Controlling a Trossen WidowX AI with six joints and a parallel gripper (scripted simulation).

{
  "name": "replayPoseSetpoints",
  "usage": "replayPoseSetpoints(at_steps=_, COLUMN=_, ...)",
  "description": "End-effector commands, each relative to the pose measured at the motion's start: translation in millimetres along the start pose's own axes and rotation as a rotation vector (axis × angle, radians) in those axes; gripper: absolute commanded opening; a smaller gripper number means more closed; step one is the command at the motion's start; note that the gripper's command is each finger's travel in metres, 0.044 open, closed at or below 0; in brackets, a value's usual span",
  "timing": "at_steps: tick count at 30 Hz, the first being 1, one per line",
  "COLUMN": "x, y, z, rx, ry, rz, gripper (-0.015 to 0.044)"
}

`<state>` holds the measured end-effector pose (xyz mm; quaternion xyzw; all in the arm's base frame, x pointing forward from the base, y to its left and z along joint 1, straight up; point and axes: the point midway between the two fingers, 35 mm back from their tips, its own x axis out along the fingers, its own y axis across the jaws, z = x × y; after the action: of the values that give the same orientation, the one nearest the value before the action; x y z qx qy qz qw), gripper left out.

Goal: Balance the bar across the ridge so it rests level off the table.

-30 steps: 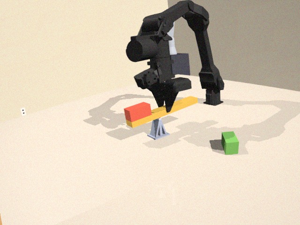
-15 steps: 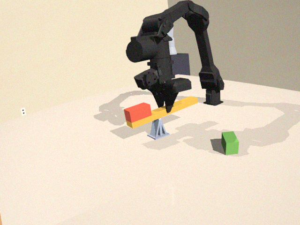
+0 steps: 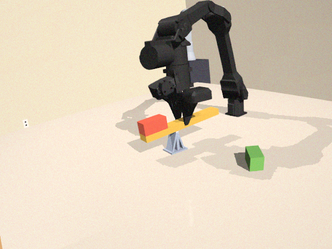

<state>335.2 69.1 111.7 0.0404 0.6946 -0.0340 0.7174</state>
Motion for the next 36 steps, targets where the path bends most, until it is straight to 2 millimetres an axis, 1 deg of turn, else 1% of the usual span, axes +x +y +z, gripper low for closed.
replayPoseSetpoints(at_steps=1, x=0.5, y=-0.1, z=0.3, rx=0.000, ry=-0.002, rz=0.000, gripper=0.0000)
replayPoseSetpoints(at_steps=36, x=3.5, y=-0.2, z=-0.1, rx=0.000, ry=-0.002, rz=0.000, gripper=0.0000)
